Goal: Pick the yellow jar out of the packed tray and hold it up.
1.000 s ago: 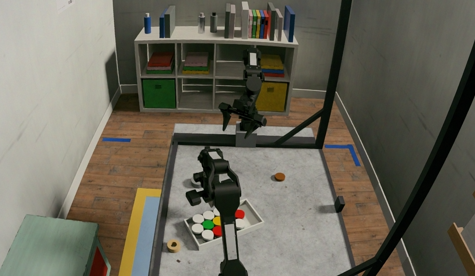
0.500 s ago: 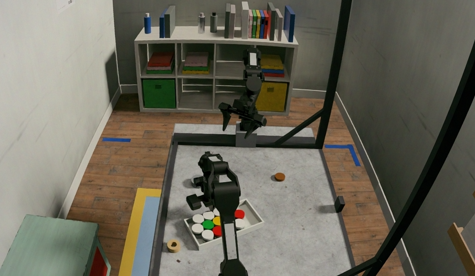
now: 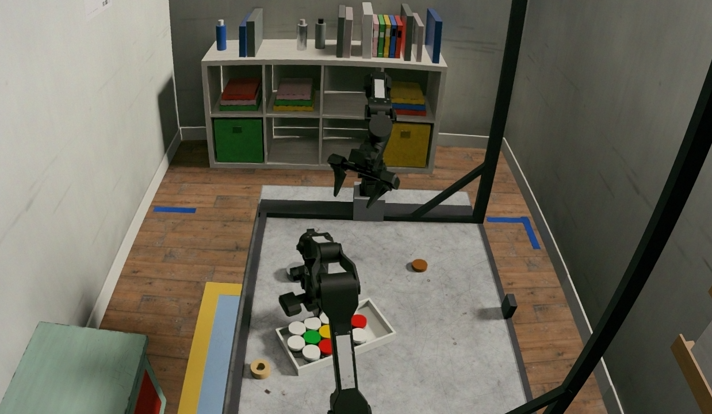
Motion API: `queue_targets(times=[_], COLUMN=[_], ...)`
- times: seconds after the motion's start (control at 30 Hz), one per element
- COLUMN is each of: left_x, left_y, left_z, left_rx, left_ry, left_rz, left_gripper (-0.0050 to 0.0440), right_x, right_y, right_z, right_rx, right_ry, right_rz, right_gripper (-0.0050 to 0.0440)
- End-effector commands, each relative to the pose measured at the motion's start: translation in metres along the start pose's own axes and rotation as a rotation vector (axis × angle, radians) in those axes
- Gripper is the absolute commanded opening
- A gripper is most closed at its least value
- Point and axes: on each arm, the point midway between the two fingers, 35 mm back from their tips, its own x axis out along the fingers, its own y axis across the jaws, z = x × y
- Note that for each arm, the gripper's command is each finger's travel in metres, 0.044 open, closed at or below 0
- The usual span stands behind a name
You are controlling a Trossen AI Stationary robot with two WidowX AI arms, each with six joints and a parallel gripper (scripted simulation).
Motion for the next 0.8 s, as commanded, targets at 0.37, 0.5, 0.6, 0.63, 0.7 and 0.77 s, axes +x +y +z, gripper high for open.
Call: queue_targets(times=[0.37, 0.5, 0.6, 0.63, 0.7, 0.77], left_x=[-0.0037, -0.0035, -0.0039, -0.0038, -0.0039, -0.0039], left_y=[-0.0026, -0.0025, -0.0027, -0.0029, -0.0029, -0.0030], left_z=[0.0040, 0.0037, 0.0041, 0.0047, 0.0049, 0.0052], left_rx=[-0.002, -0.002, -0.002, -0.002, -0.002, -0.002], left_ry=[-0.011, -0.010, -0.011, -0.011, -0.011, -0.012], left_rz=[-0.005, -0.004, -0.005, -0.005, -0.005, -0.005], left_gripper=[0.0250, 0.0250, 0.0250, 0.0250, 0.0250, 0.0250], right_x=[-0.0076, -0.0076, -0.0076, -0.0076, -0.0076, -0.0076], right_y=[-0.0006, -0.0006, -0.0006, -0.0006, -0.0006, -0.0006], right_z=[0.0097, 0.0097, 0.0097, 0.0097, 0.0097, 0.0097], right_rx=[0.014, 0.014, 0.014, 0.014, 0.014, 0.014], right_ry=[-0.031, -0.031, -0.031, -0.031, -0.031, -0.031], right_rz=[0.006, 0.006, 0.006, 0.006, 0.006, 0.006], right_gripper=[0.0440, 0.0440, 0.0440, 0.0440, 0.0440, 0.0440])
